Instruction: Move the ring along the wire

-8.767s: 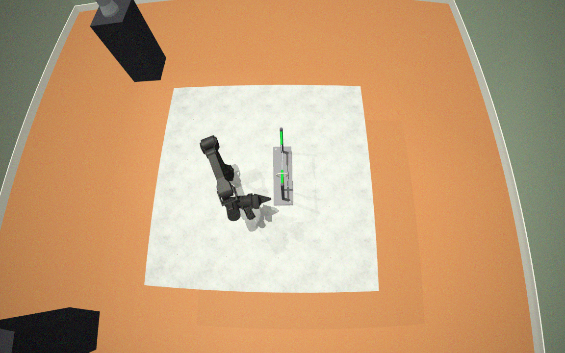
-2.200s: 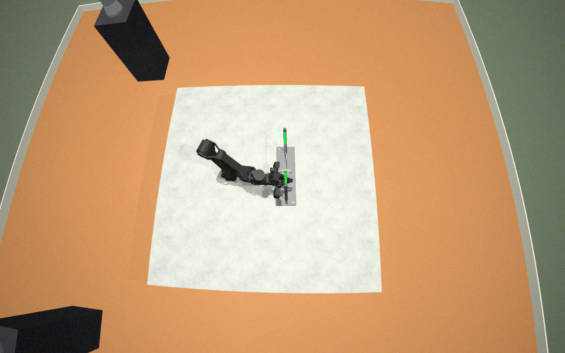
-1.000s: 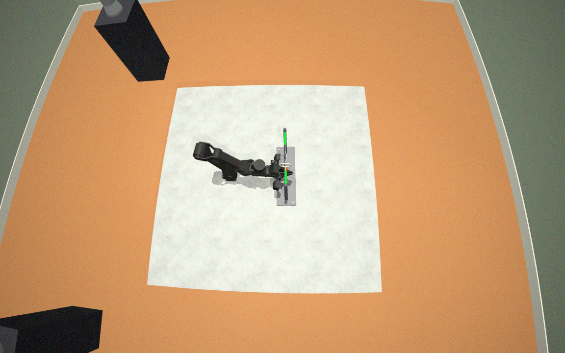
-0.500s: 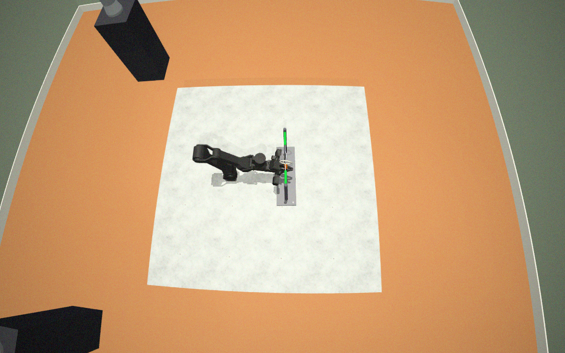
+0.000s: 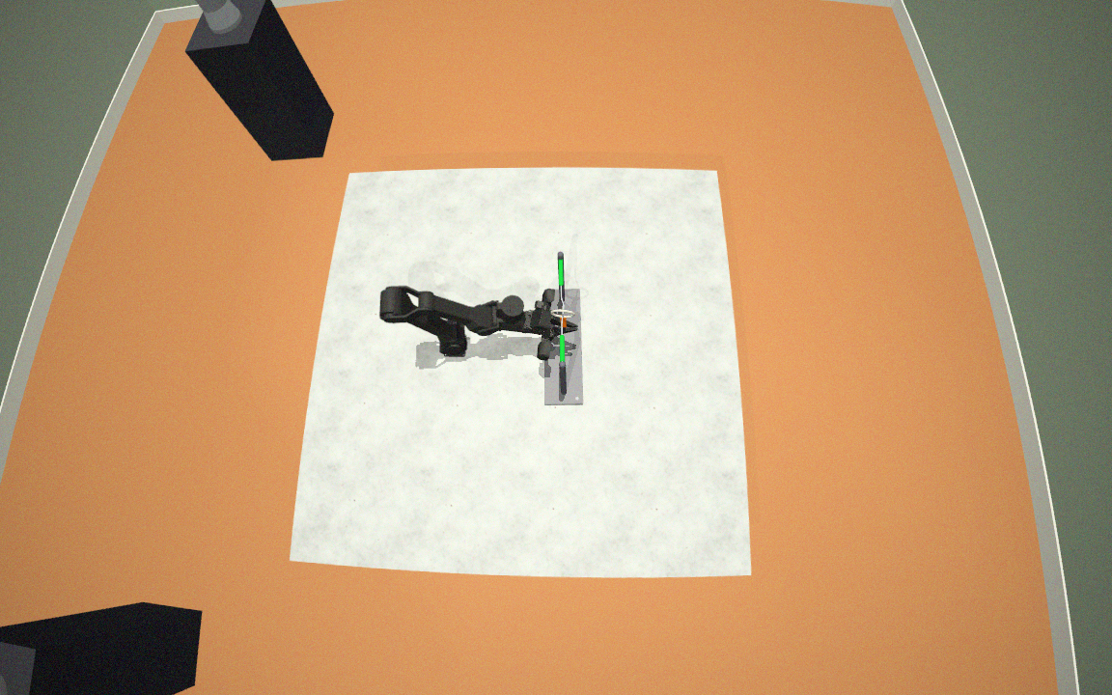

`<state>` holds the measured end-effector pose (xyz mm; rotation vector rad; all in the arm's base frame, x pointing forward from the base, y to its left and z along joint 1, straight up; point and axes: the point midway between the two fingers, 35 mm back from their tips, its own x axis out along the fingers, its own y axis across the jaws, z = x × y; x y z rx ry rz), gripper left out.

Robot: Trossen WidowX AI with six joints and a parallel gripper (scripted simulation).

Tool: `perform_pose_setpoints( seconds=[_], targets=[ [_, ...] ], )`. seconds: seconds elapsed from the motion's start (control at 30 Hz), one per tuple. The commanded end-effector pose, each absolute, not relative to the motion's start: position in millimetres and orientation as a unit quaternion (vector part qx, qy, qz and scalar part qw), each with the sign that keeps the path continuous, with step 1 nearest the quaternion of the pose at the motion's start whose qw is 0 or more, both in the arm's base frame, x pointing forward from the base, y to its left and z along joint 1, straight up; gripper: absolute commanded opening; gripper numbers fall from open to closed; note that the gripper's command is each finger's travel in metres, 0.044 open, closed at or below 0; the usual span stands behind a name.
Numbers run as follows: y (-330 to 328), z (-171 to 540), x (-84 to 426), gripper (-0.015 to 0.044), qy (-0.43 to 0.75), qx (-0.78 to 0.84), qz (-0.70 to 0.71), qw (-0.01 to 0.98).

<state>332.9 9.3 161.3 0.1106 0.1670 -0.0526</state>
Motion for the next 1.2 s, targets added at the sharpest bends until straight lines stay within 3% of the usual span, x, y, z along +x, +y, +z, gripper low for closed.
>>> perform_pose_setpoints(
  seconds=[0.0,1.17],
  targets=[
    [11.2,162.9,333.8,-0.015,0.082,0.042,-0.015,0.996],
    [15.7,160.4,332.1,-0.015,0.079,-0.078,0.085,0.99]
  ],
)
